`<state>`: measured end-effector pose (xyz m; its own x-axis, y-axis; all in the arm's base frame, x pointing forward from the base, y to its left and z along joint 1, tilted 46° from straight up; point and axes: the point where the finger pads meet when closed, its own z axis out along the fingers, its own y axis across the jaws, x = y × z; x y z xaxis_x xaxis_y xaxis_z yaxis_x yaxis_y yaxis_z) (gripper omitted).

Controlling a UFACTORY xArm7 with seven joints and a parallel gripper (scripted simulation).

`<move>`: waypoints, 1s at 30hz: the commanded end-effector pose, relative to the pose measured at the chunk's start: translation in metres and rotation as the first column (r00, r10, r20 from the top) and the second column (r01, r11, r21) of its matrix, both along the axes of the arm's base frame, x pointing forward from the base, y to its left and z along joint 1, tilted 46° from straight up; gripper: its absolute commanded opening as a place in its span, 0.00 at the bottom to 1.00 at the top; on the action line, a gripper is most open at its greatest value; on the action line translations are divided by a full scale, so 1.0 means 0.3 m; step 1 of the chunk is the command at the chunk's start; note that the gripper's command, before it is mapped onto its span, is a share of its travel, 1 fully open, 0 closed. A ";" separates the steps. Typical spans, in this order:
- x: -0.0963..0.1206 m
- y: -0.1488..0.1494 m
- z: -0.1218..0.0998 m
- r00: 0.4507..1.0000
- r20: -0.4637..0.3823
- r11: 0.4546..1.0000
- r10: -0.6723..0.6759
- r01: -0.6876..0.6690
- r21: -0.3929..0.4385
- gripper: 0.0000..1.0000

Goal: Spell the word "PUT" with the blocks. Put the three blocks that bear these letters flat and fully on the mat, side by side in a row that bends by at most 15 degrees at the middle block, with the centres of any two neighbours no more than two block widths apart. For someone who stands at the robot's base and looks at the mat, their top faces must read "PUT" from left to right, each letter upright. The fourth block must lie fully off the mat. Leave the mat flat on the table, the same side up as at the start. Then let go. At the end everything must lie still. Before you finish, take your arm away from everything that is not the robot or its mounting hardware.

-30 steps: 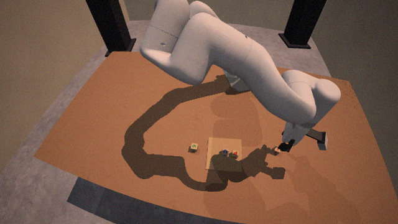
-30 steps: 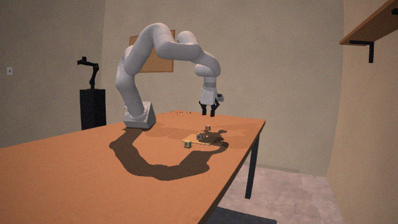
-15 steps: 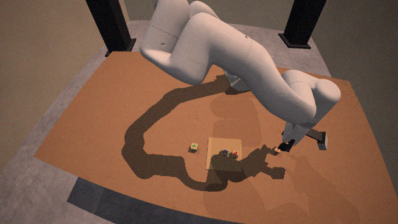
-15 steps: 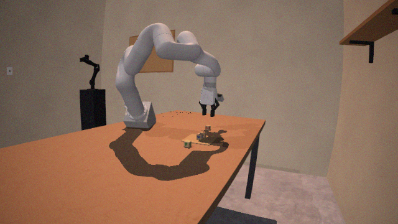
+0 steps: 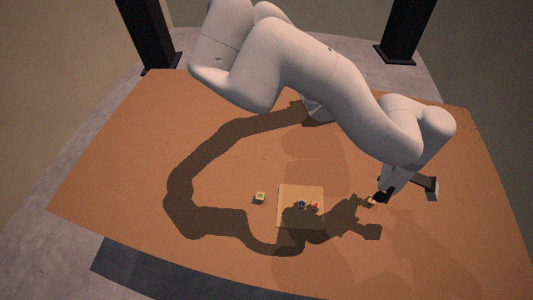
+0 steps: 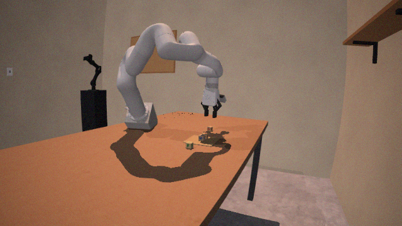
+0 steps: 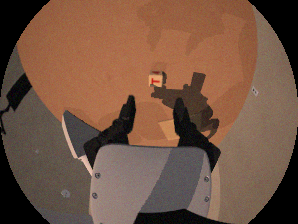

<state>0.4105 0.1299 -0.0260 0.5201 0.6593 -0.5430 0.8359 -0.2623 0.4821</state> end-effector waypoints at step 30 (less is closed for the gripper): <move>0.019 -0.057 -0.062 1.000 0.002 1.000 0.003 -0.003 0.003 0.63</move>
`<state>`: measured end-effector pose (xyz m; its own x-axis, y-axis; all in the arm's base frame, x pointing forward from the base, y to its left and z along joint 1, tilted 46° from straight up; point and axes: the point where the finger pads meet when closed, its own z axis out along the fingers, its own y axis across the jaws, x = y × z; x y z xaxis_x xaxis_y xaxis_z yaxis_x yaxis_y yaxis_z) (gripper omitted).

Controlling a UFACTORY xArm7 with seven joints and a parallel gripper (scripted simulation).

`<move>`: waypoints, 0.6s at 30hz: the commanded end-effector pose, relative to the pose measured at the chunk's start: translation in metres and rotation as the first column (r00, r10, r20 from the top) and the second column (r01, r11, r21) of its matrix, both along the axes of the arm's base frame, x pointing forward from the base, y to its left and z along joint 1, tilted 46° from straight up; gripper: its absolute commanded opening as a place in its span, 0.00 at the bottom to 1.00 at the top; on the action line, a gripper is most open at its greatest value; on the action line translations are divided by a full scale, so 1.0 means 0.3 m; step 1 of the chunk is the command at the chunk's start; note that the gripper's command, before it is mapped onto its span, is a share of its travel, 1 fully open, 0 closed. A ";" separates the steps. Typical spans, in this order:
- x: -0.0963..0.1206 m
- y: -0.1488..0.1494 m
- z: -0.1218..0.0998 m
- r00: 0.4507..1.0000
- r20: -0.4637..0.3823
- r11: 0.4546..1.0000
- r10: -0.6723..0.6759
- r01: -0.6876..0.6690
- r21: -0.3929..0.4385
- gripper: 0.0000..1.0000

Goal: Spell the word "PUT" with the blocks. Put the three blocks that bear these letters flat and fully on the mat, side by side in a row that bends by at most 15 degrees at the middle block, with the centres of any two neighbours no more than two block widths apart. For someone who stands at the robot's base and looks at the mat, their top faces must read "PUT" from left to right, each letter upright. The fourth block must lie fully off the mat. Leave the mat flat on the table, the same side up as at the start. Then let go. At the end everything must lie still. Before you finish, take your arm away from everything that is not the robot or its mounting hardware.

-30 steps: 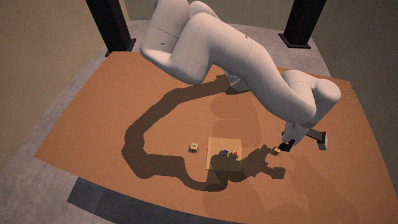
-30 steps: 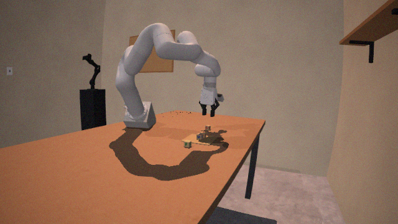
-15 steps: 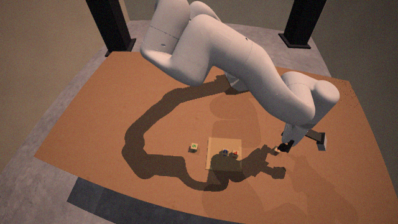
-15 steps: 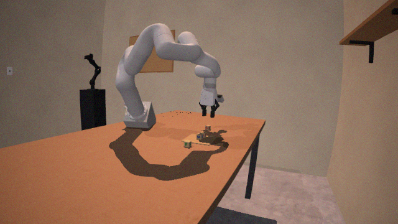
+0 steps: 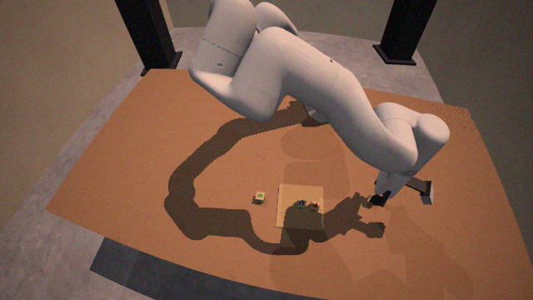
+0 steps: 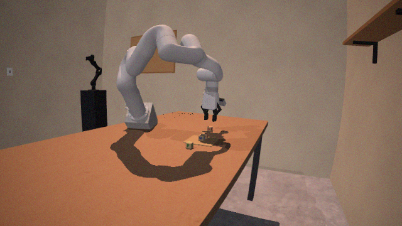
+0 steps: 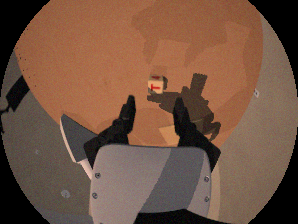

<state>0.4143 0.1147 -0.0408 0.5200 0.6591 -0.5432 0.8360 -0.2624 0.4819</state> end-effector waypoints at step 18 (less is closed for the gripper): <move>0.018 -0.053 -0.059 1.000 0.002 1.000 0.003 -0.003 0.004 0.63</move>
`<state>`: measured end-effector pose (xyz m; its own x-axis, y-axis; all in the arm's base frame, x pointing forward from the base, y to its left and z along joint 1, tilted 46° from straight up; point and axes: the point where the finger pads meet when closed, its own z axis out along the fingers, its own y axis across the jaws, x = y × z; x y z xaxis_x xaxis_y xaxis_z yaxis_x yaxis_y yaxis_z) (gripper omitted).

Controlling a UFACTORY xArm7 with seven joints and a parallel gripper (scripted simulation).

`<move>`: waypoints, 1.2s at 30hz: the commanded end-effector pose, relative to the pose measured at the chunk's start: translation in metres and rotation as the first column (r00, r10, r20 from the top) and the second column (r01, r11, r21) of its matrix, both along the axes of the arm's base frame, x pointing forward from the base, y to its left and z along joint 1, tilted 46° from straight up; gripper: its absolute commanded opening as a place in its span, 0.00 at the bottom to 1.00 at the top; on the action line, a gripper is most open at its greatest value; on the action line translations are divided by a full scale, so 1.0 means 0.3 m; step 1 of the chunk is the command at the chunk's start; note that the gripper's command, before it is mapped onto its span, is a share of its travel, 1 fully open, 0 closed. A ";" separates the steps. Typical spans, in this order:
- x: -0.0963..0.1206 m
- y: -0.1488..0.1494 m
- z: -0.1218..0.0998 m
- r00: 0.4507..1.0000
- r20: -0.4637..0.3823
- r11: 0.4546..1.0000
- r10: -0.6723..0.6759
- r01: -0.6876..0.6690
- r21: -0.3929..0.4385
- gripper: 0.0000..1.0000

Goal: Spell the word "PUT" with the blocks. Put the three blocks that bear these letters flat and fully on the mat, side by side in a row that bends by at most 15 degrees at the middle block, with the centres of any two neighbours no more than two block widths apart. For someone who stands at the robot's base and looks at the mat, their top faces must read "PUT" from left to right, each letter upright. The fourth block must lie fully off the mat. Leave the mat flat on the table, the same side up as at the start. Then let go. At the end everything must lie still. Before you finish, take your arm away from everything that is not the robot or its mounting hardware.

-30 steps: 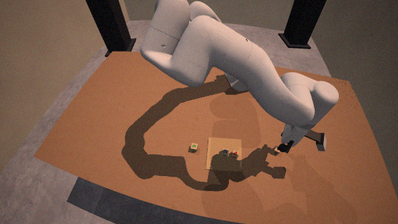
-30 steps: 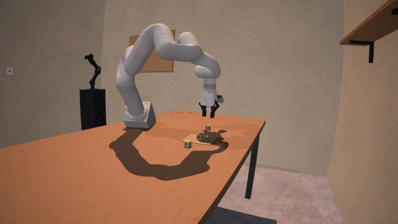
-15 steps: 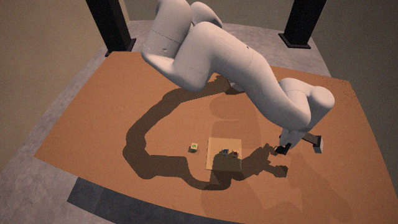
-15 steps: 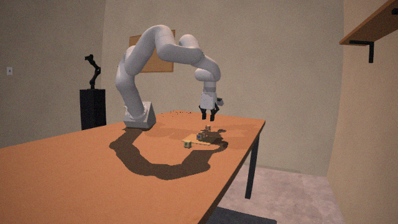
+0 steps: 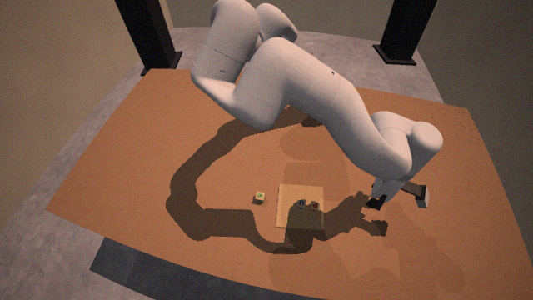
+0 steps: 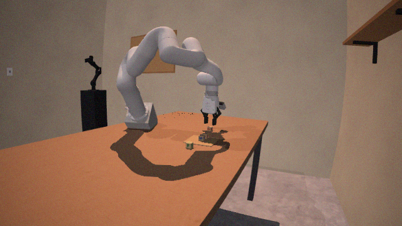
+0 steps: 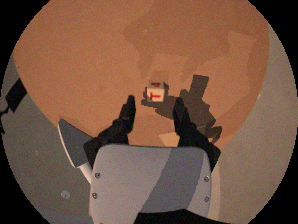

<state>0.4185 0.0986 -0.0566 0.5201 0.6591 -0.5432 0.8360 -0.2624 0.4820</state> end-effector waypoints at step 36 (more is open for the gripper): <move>0.007 -0.008 -0.015 1.000 0.002 1.000 0.003 -0.004 0.004 0.63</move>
